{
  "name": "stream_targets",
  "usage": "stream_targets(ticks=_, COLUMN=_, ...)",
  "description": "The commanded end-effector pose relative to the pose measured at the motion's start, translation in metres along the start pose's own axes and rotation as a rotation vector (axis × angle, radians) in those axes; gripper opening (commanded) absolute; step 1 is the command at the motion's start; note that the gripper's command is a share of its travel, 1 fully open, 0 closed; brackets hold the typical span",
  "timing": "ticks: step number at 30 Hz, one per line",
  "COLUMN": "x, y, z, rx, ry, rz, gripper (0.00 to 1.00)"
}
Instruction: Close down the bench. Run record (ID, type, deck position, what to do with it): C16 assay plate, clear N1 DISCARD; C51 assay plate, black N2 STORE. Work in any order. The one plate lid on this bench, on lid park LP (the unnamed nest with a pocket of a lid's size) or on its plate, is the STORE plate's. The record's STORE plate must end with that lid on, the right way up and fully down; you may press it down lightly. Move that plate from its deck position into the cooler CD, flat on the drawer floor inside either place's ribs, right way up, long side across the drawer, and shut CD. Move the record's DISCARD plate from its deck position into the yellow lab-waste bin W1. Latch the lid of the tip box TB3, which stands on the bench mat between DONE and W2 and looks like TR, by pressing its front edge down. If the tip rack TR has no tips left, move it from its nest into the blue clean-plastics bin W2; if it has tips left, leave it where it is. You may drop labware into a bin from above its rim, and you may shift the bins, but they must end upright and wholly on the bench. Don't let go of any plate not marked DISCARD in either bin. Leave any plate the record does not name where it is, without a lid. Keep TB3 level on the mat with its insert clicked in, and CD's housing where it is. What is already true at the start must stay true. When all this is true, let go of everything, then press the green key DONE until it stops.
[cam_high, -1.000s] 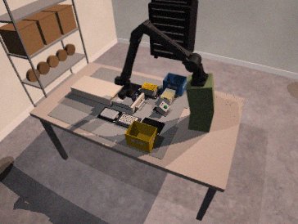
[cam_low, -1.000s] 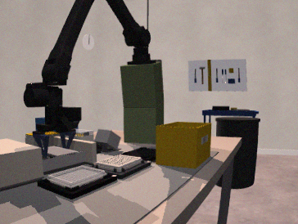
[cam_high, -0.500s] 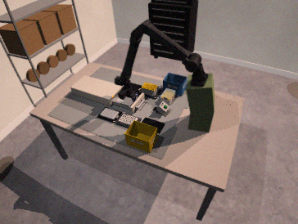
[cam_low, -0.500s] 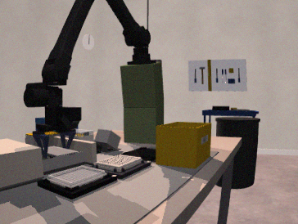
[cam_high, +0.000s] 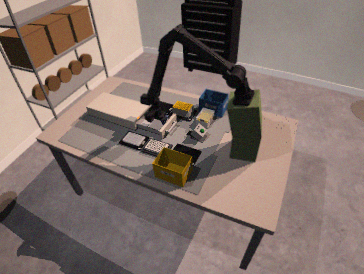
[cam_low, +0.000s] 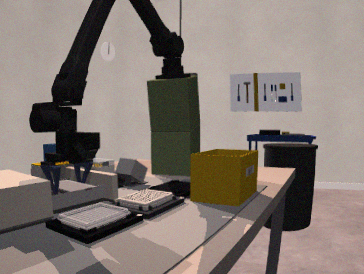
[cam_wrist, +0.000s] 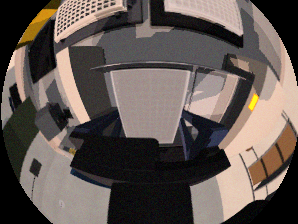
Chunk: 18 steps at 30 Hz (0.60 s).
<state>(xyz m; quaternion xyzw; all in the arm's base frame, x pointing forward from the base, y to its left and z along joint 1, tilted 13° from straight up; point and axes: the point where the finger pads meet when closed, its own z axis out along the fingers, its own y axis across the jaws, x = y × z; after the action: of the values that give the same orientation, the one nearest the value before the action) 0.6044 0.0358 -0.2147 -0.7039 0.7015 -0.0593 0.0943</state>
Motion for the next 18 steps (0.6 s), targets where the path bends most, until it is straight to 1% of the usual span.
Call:
stream_targets(ticks=1, x=-0.01, y=-0.02, z=-0.006, rx=0.043, ry=-0.004, rz=-0.008, gripper=0.0)
stream_targets(ticks=3, x=-0.01, y=-0.022, z=-0.005, rx=0.046, ry=-0.004, rz=-0.008, gripper=0.0)
stream_targets(ticks=6, x=-0.01, y=-0.019, z=-0.001, rx=0.038, ry=-0.004, rz=-0.008, gripper=0.0)
stream_targets(ticks=8, x=-0.011, y=-0.024, z=-0.005, rx=0.047, ry=-0.004, rz=-0.009, gripper=0.0)
stream_targets(ticks=10, x=-0.011, y=-0.024, z=-0.005, rx=0.047, ry=-0.004, rz=-0.009, gripper=0.0)
stream_targets(ticks=11, x=-0.011, y=-0.028, z=-0.009, rx=0.056, ry=-0.005, rz=-0.009, gripper=0.0)
stream_targets(ticks=14, x=-0.01, y=-0.02, z=0.002, rx=0.038, ry=-0.004, rz=-0.008, gripper=0.0)
stream_targets(ticks=18, x=-0.011, y=-0.025, z=-0.003, rx=0.048, ry=-0.004, rz=-0.009, gripper=0.0)
